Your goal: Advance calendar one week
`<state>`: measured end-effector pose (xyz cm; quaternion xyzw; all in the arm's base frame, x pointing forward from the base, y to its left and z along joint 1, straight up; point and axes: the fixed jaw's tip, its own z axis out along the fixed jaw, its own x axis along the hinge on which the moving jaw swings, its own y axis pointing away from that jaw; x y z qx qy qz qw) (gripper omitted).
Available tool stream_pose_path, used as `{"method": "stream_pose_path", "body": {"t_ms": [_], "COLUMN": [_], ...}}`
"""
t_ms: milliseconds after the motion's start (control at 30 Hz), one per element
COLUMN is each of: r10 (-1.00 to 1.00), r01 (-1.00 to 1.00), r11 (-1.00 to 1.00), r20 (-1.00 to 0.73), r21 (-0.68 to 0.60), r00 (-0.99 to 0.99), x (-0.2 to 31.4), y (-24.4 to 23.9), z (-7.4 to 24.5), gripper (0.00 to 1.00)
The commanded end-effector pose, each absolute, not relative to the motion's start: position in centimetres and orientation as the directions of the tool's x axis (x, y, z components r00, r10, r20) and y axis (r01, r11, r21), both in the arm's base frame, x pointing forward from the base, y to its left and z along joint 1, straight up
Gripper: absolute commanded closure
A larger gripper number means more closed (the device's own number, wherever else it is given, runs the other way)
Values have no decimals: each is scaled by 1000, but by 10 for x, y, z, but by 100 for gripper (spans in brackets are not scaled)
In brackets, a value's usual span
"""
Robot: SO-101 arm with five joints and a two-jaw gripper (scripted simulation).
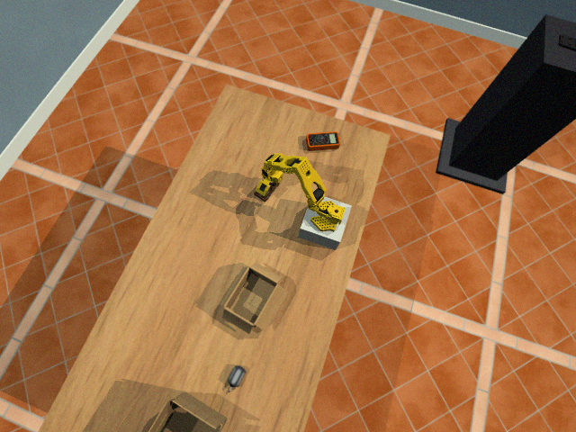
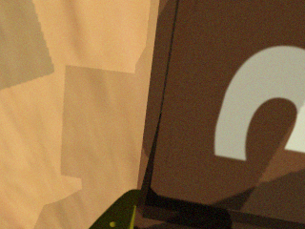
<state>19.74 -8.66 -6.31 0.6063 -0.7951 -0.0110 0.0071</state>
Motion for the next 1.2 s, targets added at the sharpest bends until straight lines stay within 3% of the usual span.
{"method": "stream_pose_path", "body": {"t_ms": [0, 1167], "r10": [-960, -960], "r01": [-960, -960], "r11": [278, 278], "r20": [-1, -1], "r21": [11, 11], "r00": [-278, -278], "x": [201, 204], "y": [-89, -90], "z": [-58, -52], "gripper": [100, 100]}}
